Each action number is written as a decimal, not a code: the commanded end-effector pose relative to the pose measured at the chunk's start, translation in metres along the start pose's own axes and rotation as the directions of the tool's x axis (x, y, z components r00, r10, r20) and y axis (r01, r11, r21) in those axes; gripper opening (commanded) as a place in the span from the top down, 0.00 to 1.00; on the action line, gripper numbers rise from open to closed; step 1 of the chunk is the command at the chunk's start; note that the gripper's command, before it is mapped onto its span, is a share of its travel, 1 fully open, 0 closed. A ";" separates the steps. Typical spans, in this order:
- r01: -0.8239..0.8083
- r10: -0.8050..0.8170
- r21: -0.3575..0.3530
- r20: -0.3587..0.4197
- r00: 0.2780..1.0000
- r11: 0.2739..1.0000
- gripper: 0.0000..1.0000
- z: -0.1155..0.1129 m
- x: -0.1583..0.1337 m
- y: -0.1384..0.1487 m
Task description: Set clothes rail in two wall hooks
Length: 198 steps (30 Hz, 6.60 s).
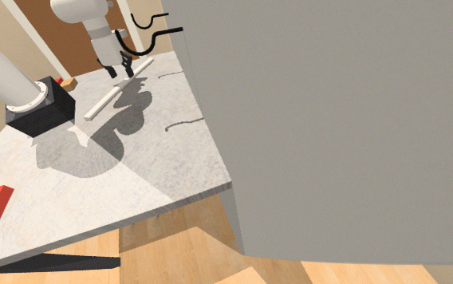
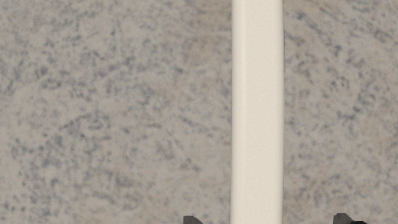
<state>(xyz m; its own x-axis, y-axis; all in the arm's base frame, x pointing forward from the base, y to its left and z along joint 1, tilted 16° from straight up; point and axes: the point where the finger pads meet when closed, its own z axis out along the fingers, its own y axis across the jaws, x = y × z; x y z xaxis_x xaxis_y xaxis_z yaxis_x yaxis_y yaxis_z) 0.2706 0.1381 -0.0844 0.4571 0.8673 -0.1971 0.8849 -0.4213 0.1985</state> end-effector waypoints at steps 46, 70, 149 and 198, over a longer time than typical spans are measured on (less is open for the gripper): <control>0.000 0.000 -0.002 -0.003 1.000 1.000 0.00 0.022 0.001 0.001; 0.000 0.000 -0.002 -0.003 1.000 1.000 1.00 0.016 0.001 0.001; 0.000 0.000 -0.002 -0.003 1.000 1.000 1.00 0.001 0.001 0.001; 0.000 0.000 -0.002 -0.003 1.000 1.000 1.00 -0.029 0.001 0.001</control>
<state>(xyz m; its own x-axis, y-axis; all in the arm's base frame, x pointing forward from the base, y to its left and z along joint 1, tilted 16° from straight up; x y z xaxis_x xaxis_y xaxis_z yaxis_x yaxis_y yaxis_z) 0.2682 0.1448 -0.0598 0.4572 0.8673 -0.1967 0.8848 -0.4212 0.1992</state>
